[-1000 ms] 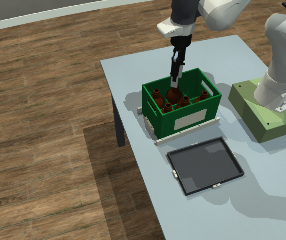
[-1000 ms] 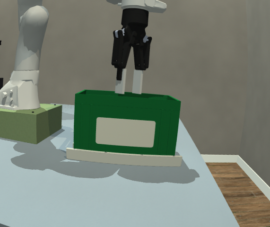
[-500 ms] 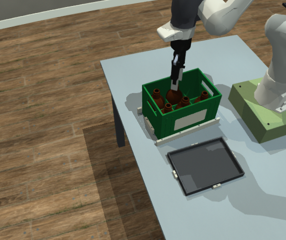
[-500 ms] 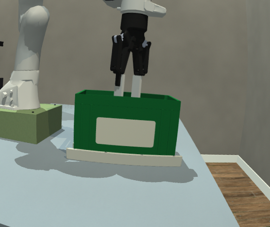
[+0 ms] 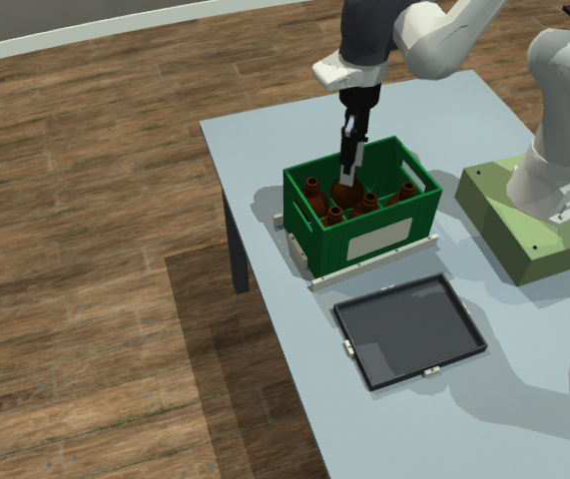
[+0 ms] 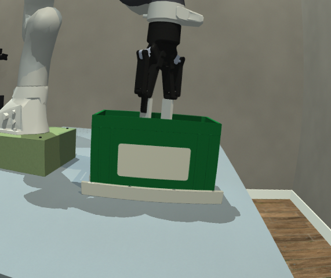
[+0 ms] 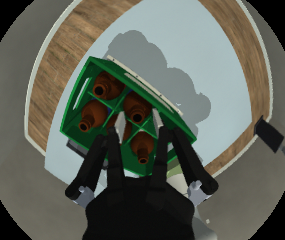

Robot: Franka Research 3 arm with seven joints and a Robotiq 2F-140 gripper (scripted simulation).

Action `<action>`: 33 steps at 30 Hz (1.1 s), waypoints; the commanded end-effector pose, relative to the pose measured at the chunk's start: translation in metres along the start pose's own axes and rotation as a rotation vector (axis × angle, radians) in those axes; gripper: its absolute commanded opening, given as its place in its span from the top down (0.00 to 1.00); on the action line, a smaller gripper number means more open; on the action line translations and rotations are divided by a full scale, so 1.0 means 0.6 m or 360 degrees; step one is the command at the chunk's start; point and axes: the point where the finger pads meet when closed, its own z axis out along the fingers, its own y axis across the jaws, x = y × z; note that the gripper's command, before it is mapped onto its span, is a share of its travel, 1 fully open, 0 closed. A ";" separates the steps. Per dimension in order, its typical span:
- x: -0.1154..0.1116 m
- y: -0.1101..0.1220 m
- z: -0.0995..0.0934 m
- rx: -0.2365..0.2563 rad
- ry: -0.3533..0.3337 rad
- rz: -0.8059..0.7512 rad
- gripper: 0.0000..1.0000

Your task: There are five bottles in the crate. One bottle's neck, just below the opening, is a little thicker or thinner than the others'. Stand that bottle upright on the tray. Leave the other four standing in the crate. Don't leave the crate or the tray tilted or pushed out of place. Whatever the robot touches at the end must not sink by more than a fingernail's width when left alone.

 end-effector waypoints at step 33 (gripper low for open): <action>0.003 -0.004 0.014 0.0015 0.0008 -0.0025 0.56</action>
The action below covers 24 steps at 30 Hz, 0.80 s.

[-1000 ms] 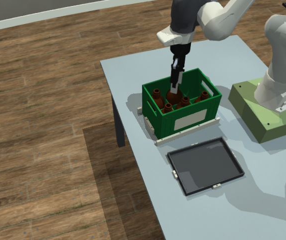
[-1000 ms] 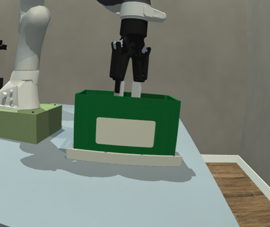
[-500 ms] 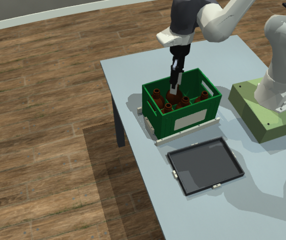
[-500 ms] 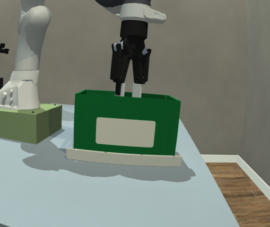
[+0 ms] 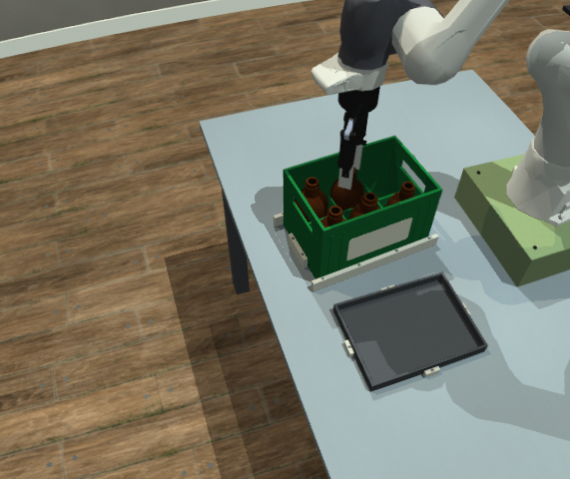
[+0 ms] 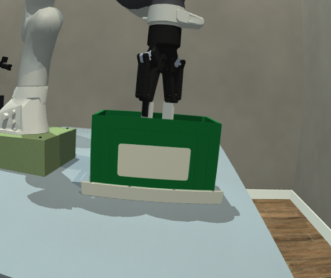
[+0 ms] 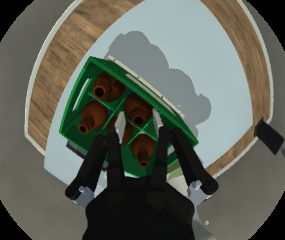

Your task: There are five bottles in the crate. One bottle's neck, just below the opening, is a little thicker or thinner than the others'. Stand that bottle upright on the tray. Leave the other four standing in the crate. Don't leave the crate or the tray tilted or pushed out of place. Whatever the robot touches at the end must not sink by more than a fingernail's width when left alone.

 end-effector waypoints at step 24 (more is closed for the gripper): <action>0.000 -0.001 0.001 0.0003 0.0000 -0.0011 0.90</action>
